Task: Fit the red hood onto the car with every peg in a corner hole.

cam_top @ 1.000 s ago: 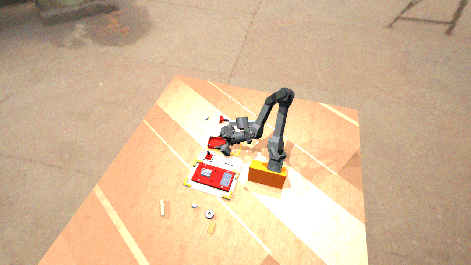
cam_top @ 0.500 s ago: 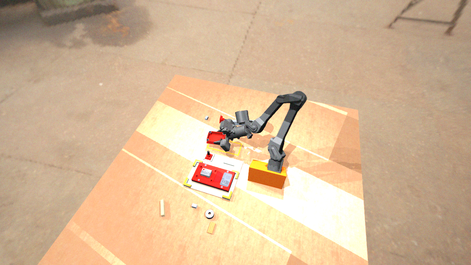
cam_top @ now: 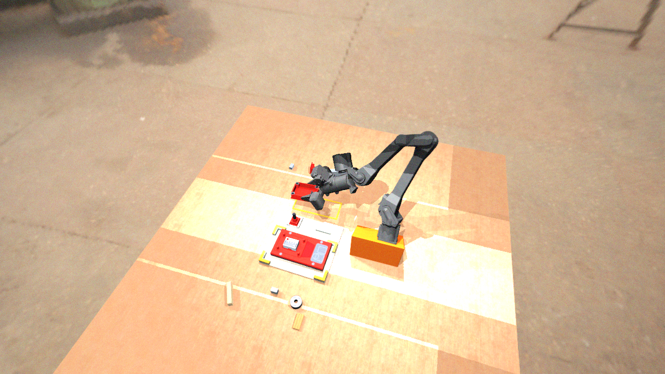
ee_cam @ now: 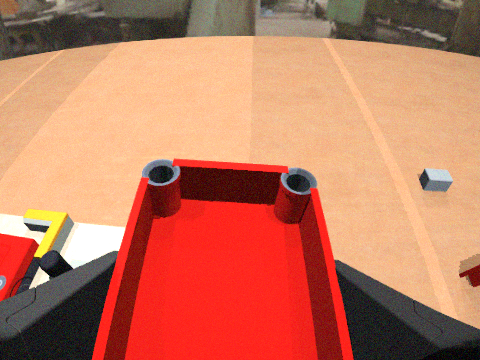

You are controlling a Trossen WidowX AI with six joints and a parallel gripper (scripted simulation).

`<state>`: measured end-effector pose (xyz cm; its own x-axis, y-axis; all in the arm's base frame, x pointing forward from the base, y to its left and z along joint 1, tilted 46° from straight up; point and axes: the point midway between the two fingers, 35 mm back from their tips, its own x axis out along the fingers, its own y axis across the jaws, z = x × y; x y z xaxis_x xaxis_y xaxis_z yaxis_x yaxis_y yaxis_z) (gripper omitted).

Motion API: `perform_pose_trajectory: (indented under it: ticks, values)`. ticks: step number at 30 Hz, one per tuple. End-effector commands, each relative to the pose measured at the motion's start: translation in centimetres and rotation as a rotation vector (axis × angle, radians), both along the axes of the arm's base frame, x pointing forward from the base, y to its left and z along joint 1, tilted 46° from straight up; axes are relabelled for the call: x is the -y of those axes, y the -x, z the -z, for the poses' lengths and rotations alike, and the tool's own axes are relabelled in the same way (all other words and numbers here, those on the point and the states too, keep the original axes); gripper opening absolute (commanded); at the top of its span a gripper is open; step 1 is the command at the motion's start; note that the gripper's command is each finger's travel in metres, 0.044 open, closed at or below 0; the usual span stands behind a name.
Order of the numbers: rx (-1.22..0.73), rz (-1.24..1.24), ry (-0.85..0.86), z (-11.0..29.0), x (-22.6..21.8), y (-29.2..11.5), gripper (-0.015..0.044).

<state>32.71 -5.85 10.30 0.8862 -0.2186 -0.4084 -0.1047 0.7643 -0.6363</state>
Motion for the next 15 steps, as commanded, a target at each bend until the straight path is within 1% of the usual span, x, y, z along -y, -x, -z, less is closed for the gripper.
perform_pose_trajectory:
  ticks: [1,15]
  values:
    - [0.025,0.043,-0.091,0.02,0.01,0.00,0.0000]
    - [0.125,0.229,-0.498,0.07,0.03,0.01,0.0000]
